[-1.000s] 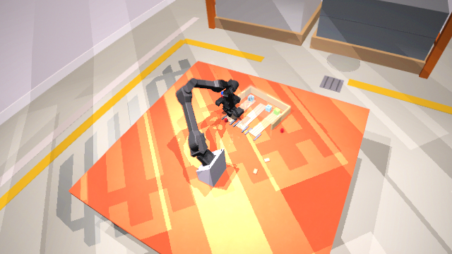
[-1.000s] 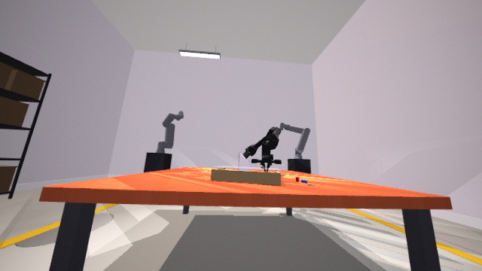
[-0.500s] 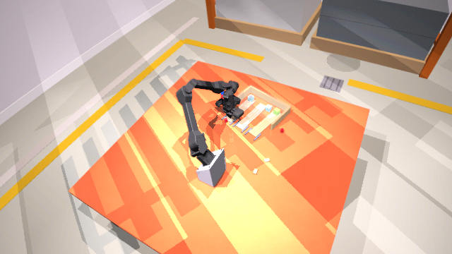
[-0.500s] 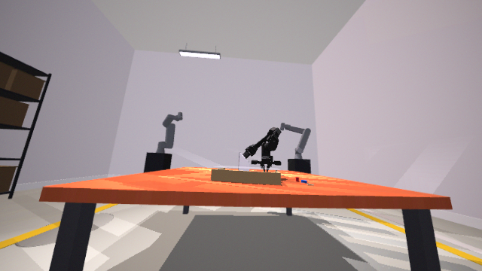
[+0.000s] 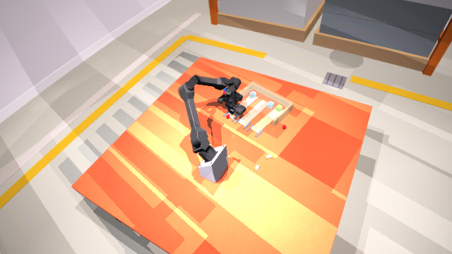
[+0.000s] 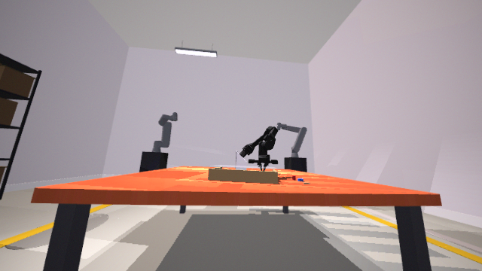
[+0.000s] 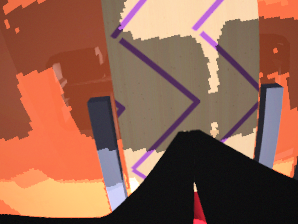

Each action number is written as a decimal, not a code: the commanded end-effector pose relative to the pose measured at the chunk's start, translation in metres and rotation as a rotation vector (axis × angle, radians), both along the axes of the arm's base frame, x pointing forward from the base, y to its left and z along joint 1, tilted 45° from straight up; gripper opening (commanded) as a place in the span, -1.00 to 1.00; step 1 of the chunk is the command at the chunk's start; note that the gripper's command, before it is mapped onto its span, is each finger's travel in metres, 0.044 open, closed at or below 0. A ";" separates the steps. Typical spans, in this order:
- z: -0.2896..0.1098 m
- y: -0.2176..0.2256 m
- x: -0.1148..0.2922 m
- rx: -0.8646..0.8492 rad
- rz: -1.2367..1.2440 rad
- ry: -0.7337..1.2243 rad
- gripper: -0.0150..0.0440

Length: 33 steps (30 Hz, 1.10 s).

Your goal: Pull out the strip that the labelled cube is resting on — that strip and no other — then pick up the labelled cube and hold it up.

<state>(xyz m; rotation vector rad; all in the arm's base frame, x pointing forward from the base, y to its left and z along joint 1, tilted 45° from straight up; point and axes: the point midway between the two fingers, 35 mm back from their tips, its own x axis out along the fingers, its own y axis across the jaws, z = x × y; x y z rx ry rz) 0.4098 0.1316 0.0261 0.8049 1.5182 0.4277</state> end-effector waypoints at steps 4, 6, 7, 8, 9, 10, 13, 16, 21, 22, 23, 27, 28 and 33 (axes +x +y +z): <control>-0.002 0.000 0.000 -0.002 -0.003 0.002 -0.49; -0.002 0.001 0.000 -0.002 -0.003 0.002 -0.49; -0.002 0.001 0.000 -0.002 -0.003 0.002 -0.49; -0.002 0.001 0.000 -0.002 -0.003 0.002 -0.49; -0.002 0.001 0.000 -0.002 -0.003 0.002 -0.49; -0.002 0.001 0.000 -0.002 -0.003 0.002 -0.49; -0.002 0.001 0.000 -0.002 -0.003 0.002 -0.49; -0.002 0.001 0.000 -0.002 -0.003 0.002 -0.49; -0.003 0.002 0.000 -0.002 -0.003 0.002 -0.49; -0.003 0.002 0.000 -0.002 -0.003 0.002 -0.49; -0.003 0.002 0.000 -0.002 -0.003 0.002 -0.49; -0.002 0.003 -0.003 -0.002 -0.003 0.002 -0.49; -0.002 0.003 -0.005 -0.002 -0.003 0.002 -0.49; -0.001 0.005 -0.012 -0.002 -0.003 0.003 -0.49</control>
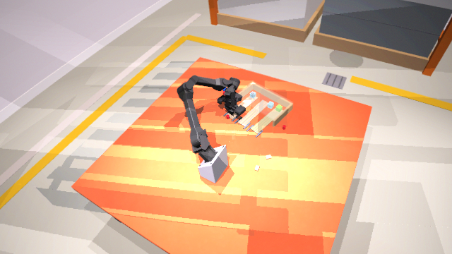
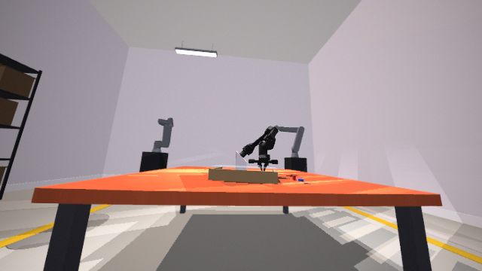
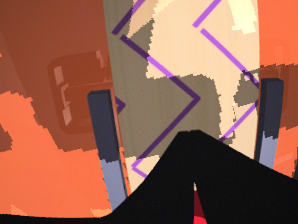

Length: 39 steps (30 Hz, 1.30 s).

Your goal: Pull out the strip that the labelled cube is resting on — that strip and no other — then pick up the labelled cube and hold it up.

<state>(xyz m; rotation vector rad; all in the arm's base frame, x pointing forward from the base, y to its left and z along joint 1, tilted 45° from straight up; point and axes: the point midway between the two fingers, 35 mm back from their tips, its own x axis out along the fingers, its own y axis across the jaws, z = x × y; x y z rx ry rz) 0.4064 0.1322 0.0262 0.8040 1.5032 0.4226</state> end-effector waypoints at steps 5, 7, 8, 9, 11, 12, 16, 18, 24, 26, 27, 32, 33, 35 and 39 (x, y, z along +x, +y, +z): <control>0.000 0.006 -0.016 0.002 0.005 0.015 -0.49; 0.000 0.007 -0.019 0.002 0.005 0.016 -0.49; 0.000 0.007 -0.021 0.002 0.005 0.016 -0.49; 0.000 0.007 -0.022 0.002 0.005 0.016 -0.49; 0.001 0.008 -0.024 0.002 0.005 0.016 -0.49; 0.001 0.007 -0.023 0.002 0.005 0.016 -0.49; 0.003 0.004 -0.018 0.002 0.005 0.015 -0.49; 0.004 0.002 -0.016 0.002 0.005 0.015 -0.49; 0.006 -0.002 -0.013 0.002 0.005 0.015 -0.49; 0.006 -0.001 -0.014 0.002 0.005 0.015 -0.49; 0.006 -0.001 -0.015 0.002 0.005 0.015 -0.49; 0.005 0.003 -0.022 0.002 0.005 0.016 -0.49; 0.004 0.004 -0.023 0.002 0.005 0.016 -0.49; 0.004 0.005 -0.026 0.002 0.005 0.016 -0.49; 0.004 0.008 -0.032 0.002 0.005 0.016 -0.49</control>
